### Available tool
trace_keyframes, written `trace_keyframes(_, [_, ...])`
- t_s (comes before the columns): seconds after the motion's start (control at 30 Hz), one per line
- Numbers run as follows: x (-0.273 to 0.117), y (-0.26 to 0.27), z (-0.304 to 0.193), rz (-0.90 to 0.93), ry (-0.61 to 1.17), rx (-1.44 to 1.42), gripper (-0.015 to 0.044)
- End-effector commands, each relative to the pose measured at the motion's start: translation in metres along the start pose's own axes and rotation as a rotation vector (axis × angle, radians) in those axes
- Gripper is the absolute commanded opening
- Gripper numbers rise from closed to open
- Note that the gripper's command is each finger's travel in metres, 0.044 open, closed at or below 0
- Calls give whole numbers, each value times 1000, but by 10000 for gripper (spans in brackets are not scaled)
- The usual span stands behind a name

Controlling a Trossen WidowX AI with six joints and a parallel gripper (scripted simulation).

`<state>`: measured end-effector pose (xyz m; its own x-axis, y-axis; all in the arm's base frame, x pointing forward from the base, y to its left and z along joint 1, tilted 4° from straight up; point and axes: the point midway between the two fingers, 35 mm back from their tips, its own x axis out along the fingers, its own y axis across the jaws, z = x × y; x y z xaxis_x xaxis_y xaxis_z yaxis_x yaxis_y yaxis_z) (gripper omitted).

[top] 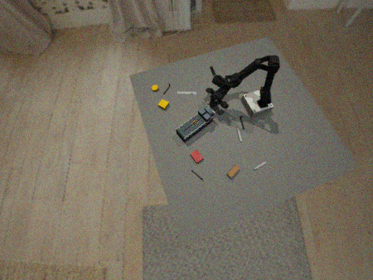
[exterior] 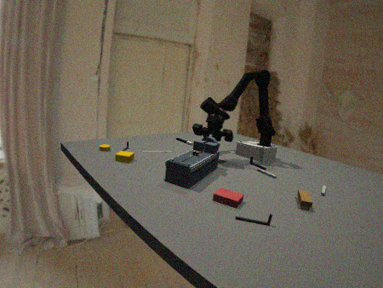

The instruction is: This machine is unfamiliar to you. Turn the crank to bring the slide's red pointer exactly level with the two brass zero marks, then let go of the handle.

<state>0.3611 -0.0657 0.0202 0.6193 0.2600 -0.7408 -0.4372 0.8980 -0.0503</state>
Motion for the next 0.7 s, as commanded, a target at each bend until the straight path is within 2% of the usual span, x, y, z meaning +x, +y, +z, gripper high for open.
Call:
trace_keyframes(0.0, [0, 0, 0, 0, 0, 0, 0])
trace_keyframes(0.03, [0, 0, 0, 0, 0, 0, 0])
trace_keyframes(0.57, [0, 0, 0, 0, 0, 0, 420])
trace_keyframes(0.6, [0, 0, 0, 0, 0, 0, 440])
trace_keyframes(0.67, [-2, 0, 3, 0, 0, 0, 440])
